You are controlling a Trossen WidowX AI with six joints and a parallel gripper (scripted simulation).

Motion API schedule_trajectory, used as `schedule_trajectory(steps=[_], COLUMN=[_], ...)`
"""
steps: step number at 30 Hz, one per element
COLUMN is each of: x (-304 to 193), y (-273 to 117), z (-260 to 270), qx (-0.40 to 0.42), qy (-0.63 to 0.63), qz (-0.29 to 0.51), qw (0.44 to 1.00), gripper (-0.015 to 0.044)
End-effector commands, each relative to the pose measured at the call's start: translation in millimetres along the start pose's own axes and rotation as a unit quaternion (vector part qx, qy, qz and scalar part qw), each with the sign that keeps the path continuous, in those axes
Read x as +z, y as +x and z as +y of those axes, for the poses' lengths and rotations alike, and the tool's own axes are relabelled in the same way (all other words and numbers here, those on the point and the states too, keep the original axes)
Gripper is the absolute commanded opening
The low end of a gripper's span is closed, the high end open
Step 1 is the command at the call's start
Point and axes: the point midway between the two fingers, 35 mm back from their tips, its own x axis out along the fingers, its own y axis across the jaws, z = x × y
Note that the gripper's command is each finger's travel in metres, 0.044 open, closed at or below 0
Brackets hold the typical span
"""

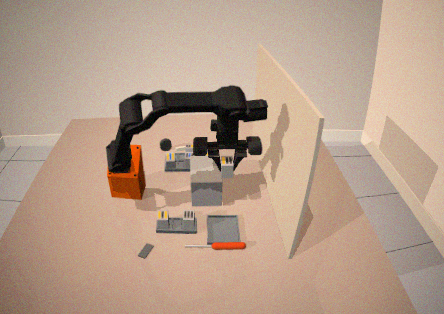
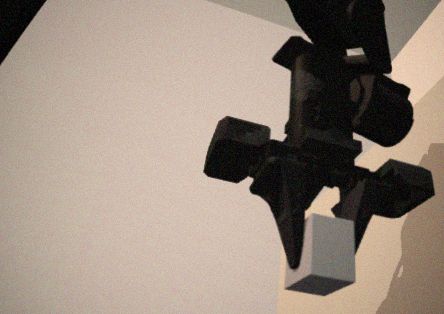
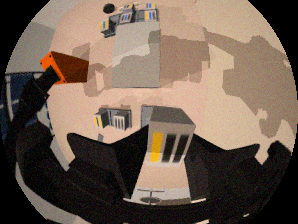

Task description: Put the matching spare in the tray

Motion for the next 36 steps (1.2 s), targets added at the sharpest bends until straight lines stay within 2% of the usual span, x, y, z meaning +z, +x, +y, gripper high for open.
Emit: schedule_trajectory(steps=[1, 6, 36], x=[-43.0, -72.5, -72.7], y=[0.3, 1.8, 25.1], z=[2.7, 8.1, 3.7], qx=[0.004, 0.011, 0.011], qy=[-0.009, -0.016, -0.016], qz=[0.018, 0.030, 0.029], qw=[1.000, 0.999, 0.999], gripper=[0.0000, 0.0000, 0.0000])
